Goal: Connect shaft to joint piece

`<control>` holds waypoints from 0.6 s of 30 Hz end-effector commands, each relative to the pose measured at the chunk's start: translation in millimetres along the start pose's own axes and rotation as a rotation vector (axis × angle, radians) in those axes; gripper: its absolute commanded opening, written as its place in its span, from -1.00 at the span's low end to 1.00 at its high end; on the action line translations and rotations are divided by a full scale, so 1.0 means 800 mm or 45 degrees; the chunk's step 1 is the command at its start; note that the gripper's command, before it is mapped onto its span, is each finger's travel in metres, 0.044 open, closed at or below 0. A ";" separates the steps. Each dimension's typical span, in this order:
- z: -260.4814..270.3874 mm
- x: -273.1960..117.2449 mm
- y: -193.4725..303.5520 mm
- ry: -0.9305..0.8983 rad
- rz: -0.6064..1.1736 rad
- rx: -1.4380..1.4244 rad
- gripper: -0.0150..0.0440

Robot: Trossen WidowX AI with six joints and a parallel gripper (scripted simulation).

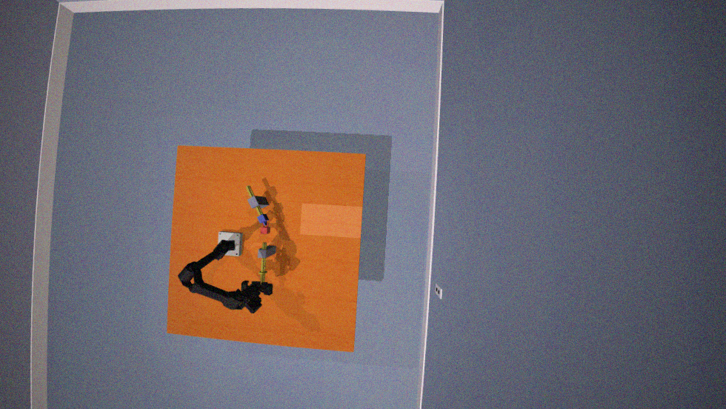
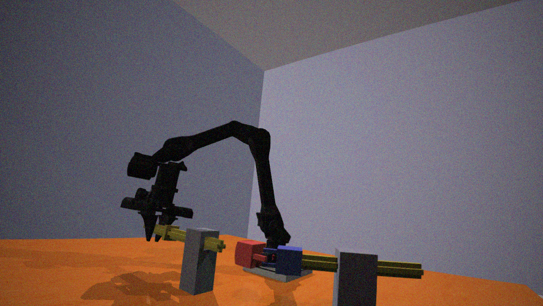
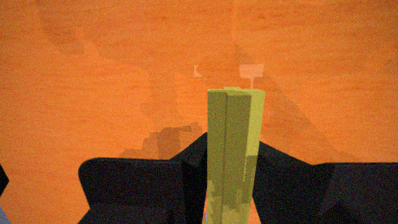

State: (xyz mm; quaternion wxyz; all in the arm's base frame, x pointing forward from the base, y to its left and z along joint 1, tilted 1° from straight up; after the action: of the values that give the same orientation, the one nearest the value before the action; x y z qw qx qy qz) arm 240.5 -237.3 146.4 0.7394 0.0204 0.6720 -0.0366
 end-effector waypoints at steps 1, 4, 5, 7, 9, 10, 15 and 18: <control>0.001 0.002 0.000 0.029 0.001 0.003 -0.26; 0.003 0.002 0.000 0.054 0.002 0.003 -0.26; 0.003 0.002 0.000 0.061 0.002 0.003 -0.26; 0.004 0.002 0.000 0.075 0.002 0.003 -0.26; 0.005 0.002 0.000 0.088 0.003 0.003 -0.26; 0.006 0.002 0.000 0.095 0.003 0.003 -0.26; 0.006 0.000 0.001 0.089 0.004 -0.001 -0.29; 0.006 0.000 0.001 0.089 0.004 -0.001 -0.36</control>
State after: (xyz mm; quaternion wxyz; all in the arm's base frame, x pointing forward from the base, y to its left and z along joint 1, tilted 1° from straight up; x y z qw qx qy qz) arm 245.5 -237.1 146.8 0.7152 0.0225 0.6977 -0.0347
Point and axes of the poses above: the point midway between the two fingers, 35 mm back from their tips, its own x axis out along the fingers, its own z axis across the jaws, y = z × x, the point moved 7 cm from there along -x, back along the fingers, and after that the axes turned 2 degrees about -x, right-handed, at the moved point
